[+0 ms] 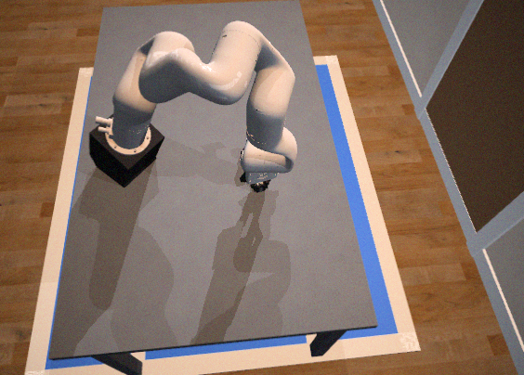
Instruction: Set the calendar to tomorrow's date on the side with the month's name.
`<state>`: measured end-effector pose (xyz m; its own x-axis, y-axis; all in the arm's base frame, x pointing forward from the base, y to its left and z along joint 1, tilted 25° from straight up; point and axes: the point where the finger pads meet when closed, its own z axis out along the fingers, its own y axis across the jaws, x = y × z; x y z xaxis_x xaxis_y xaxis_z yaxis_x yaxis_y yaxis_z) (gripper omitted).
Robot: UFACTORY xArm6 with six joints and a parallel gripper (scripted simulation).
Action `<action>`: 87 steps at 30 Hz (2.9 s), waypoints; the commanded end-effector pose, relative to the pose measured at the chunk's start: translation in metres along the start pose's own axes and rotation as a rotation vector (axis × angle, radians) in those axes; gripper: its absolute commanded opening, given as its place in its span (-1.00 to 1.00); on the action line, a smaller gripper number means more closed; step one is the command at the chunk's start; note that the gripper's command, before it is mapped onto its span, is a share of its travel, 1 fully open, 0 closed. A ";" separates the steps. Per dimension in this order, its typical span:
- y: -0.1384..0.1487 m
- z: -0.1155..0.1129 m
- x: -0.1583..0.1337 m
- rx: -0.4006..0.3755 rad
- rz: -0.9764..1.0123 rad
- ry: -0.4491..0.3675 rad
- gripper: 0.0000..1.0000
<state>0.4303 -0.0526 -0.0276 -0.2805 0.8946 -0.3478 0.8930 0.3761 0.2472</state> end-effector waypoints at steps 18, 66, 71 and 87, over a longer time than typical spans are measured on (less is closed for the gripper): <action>0.001 -0.001 0.000 -0.002 0.000 0.000 -0.43; 0.001 -0.001 0.000 -0.002 0.000 0.000 -0.43; 0.001 -0.001 0.000 -0.002 0.000 0.000 -0.34; 0.001 -0.001 0.000 -0.002 0.000 0.000 -0.01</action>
<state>0.4303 -0.0526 -0.0276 -0.2805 0.8946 -0.3478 0.8930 0.3762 0.2473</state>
